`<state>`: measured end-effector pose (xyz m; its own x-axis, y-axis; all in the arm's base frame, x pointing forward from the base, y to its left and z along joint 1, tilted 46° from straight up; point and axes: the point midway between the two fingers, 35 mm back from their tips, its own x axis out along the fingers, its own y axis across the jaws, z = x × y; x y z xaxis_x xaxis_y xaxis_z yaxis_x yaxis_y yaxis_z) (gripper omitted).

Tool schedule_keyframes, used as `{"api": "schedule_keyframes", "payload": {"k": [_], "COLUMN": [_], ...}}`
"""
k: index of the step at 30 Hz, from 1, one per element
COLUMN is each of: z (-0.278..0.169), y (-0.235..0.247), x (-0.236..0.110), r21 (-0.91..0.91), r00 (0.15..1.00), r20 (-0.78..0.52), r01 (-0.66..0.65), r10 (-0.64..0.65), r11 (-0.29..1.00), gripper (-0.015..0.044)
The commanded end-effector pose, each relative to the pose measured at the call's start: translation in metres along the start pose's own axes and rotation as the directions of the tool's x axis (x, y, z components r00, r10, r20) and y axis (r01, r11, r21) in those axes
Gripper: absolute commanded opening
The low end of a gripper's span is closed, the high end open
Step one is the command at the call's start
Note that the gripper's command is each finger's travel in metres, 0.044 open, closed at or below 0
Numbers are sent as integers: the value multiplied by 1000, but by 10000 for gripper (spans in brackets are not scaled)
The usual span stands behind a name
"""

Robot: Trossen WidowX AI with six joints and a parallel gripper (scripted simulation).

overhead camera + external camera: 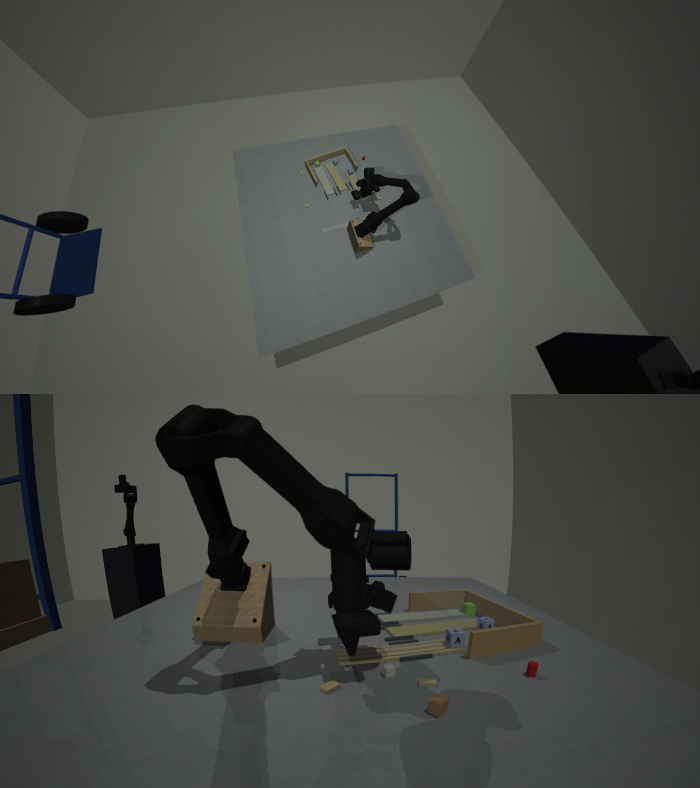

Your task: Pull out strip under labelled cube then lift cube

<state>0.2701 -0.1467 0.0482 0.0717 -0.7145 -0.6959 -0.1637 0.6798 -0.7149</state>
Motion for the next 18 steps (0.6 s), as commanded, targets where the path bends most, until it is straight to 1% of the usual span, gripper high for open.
{"api": "schedule_keyframes", "payload": {"k": [1,18], "z": [-16,-40], "y": [1,1], "x": [5,5], "r21": [-6,-7], "r00": [1000,1000], "r20": [-29,-29], "r01": [-4,-4], "r10": [4,3], "r11": [1000,1000], "gripper": [0,0]}}
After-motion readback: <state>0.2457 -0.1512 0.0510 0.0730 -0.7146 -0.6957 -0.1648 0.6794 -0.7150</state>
